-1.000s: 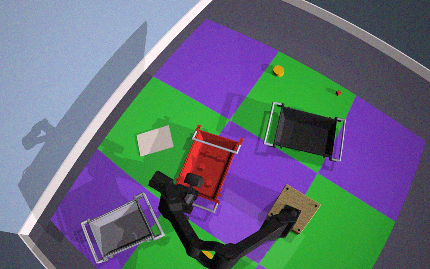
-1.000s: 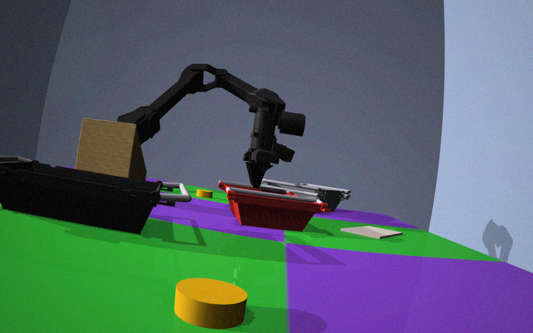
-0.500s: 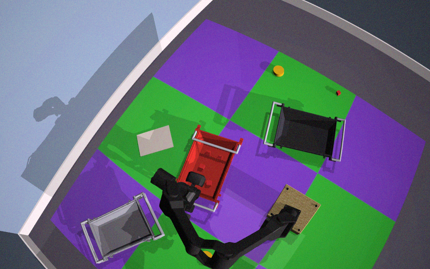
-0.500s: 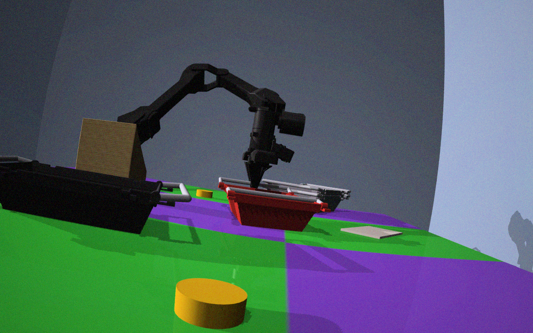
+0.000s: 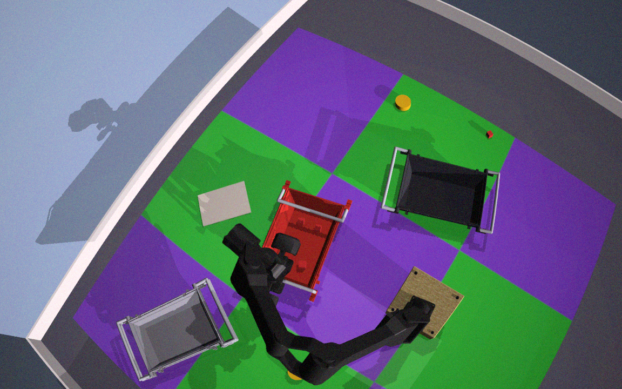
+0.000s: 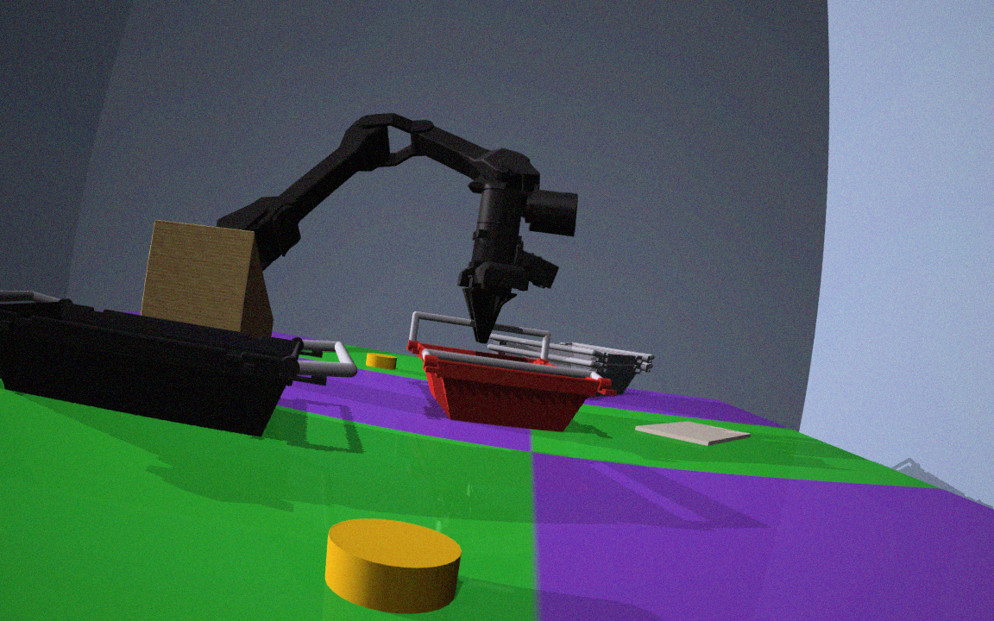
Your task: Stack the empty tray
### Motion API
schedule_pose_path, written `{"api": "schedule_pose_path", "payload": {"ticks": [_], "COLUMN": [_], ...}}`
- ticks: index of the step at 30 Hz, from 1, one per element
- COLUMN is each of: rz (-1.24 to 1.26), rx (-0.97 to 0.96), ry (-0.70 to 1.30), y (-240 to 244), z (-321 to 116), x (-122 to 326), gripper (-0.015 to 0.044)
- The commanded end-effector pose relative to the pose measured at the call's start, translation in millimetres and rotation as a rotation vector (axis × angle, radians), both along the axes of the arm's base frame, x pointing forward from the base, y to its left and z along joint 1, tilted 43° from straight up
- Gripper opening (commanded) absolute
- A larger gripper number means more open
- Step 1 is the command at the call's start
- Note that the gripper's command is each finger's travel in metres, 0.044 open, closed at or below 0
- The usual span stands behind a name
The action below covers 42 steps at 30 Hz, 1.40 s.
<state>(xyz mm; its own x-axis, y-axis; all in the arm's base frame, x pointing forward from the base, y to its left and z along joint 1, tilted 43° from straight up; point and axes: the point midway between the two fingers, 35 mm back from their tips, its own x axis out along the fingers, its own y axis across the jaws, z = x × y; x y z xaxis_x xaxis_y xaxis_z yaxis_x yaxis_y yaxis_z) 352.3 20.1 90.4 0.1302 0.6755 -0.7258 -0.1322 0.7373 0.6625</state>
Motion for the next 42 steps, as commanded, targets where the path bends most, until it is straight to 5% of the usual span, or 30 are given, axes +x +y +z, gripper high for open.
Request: {"api": "schedule_pose_path", "payload": {"ticks": [1,9,20,42], "rz": [0.001,0.001,0.001,-0.004], "rx": [-0.004,-0.004,-0.006,-0.006], "ry": [0.005,0.005,0.005,0.01], "y": [-8.6,-11.6,-38.0,-34.5], "z": [-13.5,-39.0,-2.5,-9.6], "x": [2.2,6.7,1.3,1.8], "gripper": [0.0087,0.0087,0.0087,0.0087]}}
